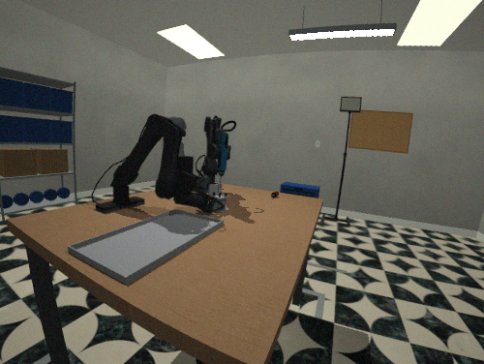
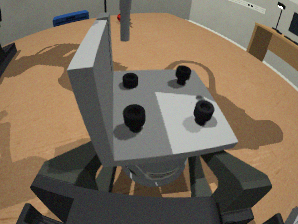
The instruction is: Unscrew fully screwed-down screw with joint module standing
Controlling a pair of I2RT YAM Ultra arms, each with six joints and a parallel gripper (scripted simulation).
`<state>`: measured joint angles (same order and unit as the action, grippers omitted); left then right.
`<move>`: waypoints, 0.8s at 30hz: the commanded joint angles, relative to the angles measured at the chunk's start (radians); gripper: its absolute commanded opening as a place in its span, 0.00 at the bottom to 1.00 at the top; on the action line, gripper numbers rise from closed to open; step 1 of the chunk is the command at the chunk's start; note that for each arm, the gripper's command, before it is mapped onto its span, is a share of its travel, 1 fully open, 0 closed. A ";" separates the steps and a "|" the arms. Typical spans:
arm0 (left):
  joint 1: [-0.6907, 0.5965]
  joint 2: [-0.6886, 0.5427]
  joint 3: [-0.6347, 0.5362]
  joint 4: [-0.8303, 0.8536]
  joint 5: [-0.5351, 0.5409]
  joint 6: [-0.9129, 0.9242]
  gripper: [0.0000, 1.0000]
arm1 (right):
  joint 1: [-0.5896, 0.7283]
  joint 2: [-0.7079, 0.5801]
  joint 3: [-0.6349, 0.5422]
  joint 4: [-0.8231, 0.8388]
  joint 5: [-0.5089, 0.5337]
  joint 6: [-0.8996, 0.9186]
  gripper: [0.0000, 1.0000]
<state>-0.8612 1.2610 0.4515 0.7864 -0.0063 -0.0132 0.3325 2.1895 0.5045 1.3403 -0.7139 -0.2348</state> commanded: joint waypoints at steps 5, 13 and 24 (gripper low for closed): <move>0.004 -0.012 0.023 0.092 -0.008 -0.009 0.42 | 0.012 0.022 0.029 -0.016 -0.002 -0.003 0.59; 0.003 0.002 0.024 0.097 -0.009 -0.009 0.42 | 0.012 0.022 0.029 -0.016 -0.002 -0.003 0.59; 0.003 -0.008 0.015 0.104 -0.009 -0.009 0.42 | 0.012 0.022 0.029 -0.016 -0.002 -0.003 0.59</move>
<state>-0.8612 1.2652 0.4515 0.8082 -0.0063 -0.0132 0.3325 2.1895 0.5045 1.3403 -0.7139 -0.2348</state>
